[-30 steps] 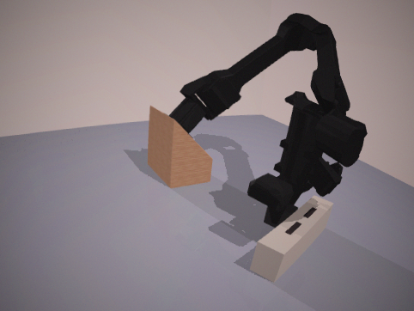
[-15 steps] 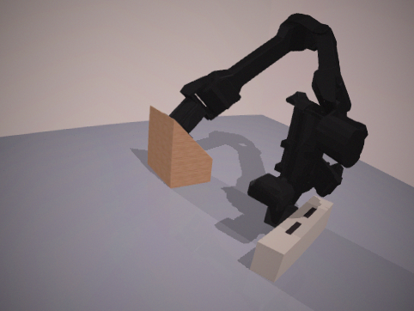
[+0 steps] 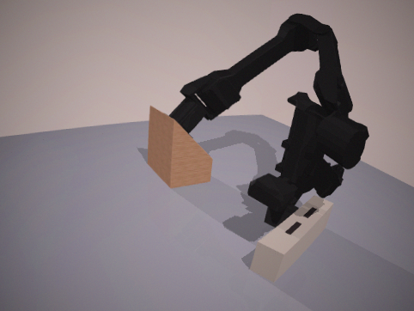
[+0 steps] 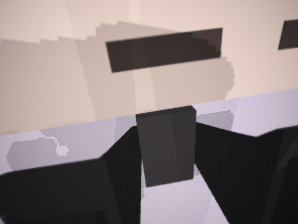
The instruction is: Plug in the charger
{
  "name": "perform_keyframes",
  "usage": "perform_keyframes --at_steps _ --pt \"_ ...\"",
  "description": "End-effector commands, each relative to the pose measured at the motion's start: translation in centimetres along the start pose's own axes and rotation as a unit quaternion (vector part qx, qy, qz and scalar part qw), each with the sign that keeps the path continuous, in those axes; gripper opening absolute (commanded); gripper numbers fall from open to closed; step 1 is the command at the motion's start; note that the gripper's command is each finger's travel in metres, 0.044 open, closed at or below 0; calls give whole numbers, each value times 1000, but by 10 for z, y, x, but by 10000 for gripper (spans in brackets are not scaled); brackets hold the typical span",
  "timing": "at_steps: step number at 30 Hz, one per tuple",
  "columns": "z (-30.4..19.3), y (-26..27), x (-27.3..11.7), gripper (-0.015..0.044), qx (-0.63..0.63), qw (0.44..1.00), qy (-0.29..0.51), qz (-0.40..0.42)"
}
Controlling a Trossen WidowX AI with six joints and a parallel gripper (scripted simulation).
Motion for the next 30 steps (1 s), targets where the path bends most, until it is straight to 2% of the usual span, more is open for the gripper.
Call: perform_keyframes --at_steps 1,30 --pt "10 2 -1 0 -10 1000 -10 0" --pt "21 4 -4 0 -10 1000 -11 0"
Point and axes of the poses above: the point midway between the two fingers, 35 mm back from their tips, its own x axis out along the fingers, its own y axis across the jaws, z = x × y, the point moved 5 cm from there along -x, back along the fingers, and after that the axes turned 5 degrees about x, right-handed, at the moved point
